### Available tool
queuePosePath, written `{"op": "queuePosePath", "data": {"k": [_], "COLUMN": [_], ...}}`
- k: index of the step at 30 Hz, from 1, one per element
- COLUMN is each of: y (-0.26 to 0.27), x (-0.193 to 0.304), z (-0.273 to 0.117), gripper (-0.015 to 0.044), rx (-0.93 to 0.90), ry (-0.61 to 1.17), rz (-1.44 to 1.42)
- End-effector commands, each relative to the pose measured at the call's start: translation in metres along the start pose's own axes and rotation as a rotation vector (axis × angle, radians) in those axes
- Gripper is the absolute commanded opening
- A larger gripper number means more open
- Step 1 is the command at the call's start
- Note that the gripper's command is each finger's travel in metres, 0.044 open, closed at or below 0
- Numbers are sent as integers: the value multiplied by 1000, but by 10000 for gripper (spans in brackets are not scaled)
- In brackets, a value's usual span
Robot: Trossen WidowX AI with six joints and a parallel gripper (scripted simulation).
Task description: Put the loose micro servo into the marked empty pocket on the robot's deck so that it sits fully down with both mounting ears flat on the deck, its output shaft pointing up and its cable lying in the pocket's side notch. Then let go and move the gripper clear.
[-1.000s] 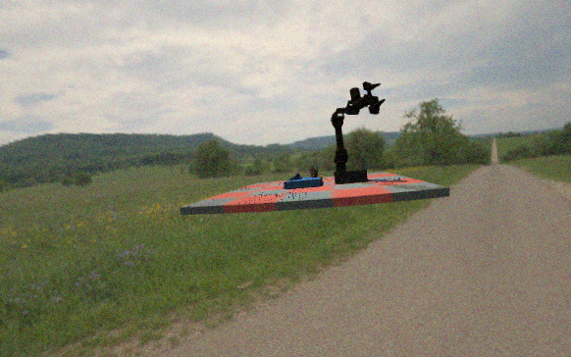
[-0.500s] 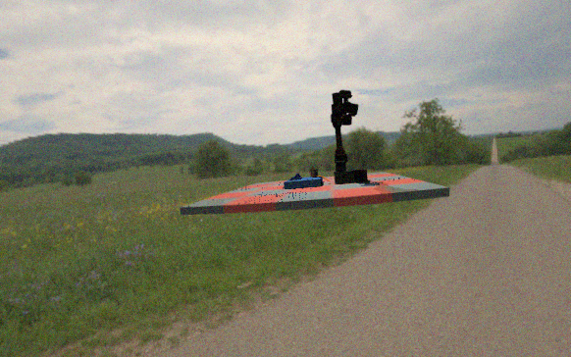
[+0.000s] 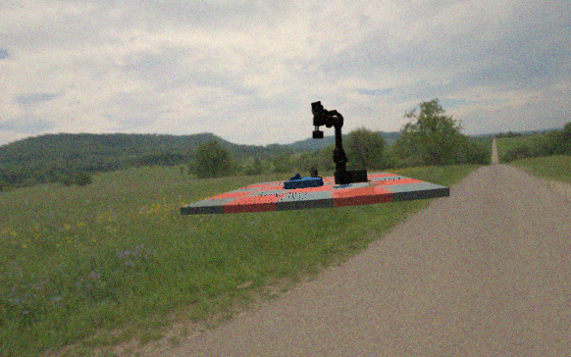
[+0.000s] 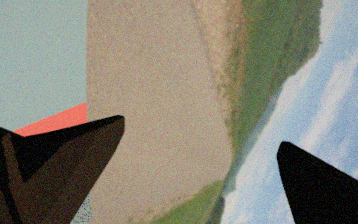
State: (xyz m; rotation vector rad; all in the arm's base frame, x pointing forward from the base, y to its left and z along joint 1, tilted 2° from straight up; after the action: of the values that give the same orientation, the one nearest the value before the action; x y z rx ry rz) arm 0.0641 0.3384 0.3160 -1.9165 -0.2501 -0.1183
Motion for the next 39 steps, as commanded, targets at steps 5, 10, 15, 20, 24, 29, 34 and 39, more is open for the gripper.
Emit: {"op": "queuePosePath", "data": {"k": [5, 10, 15, 20, 24, 29, 34, 39], "y": [53, 81, 113, 145, 170, 198, 224, 244], "x": [58, 83, 108, 126, 134, 136, 129, 113], "z": [-29, -51, -82, -118, -150, -191, -232, -269], "gripper": [440, 440, 440, 440, 440, 440, 440, 440], "rx": [-236, -355, -498, -647, -765, -907, -1034, -1134], "ry": [175, 255, 340, 406, 444, 470, 472, 452], "rz": [51, 98, 146, 208, 270, 367, 482, 616]}}
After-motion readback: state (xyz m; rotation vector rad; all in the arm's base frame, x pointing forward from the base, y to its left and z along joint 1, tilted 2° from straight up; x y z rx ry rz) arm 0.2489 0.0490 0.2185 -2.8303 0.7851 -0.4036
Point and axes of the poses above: the point midway between the two fingers, 35 mm back from their tips, its own z axis out along the fingers, its own y axis across the jaws, x = y × z, the point moved 10 cm from there along -z, back along the fingers, and after that the axes turned 4 degrees about -z, right-handed, at the moved point
